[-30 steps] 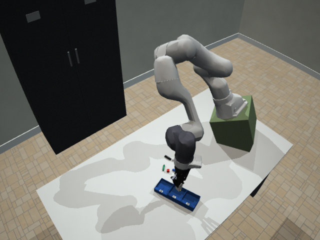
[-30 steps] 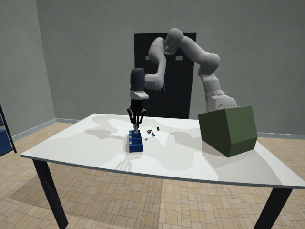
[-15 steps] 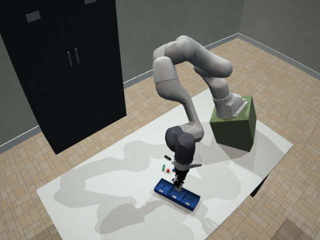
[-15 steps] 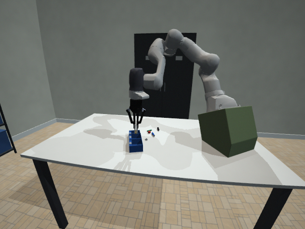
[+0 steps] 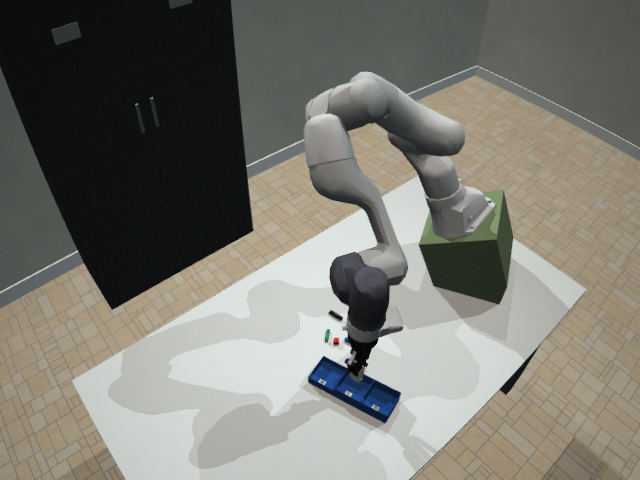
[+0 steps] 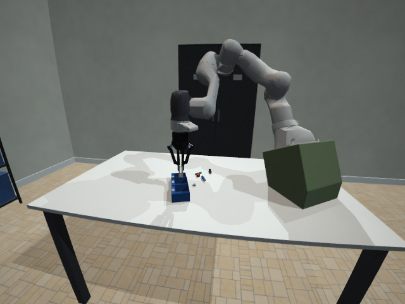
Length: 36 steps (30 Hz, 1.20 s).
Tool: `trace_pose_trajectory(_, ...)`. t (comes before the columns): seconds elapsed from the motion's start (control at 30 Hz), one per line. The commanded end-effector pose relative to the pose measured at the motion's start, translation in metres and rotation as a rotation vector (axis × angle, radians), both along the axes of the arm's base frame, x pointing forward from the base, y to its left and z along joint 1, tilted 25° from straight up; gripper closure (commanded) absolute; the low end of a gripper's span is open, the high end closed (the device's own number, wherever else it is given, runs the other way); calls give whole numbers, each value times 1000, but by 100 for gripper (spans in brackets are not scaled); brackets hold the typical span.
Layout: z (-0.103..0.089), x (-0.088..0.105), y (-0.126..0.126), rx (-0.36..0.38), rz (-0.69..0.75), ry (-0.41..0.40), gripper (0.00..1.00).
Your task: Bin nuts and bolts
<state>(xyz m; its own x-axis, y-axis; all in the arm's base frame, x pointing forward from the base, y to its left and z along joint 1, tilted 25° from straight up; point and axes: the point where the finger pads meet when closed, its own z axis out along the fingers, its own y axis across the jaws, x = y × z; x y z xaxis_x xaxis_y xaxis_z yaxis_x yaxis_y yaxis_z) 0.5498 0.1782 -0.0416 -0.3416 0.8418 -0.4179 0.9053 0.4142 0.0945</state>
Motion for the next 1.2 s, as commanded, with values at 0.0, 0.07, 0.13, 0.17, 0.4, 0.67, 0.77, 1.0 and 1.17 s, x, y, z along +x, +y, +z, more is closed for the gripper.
trace_pose_trajectory(0.0, 0, 0, -1, -8, 19, 13, 100)
trace_pose_trajectory(0.07, 0, 0, 0, -8, 19, 13, 100)
trace_pose_trajectory(0.13, 0, 0, 0, -8, 19, 13, 100)
trace_pose_trajectory(0.17, 0, 0, 0, -8, 19, 13, 100)
trace_pose_trajectory(0.4, -9, 3, -4, -8, 19, 13, 100)
trace_pose_trajectory(0.67, -24, 7, -9, -8, 19, 13, 100)
trace_pose_trajectory(0.77, -27, 8, -11, -8, 19, 13, 100)
trace_pose_trajectory(1.0, -38, 11, -15, -8, 19, 13, 100)
trace_pose_trajectory(1.17, -47, 13, -18, -8, 19, 13, 100)
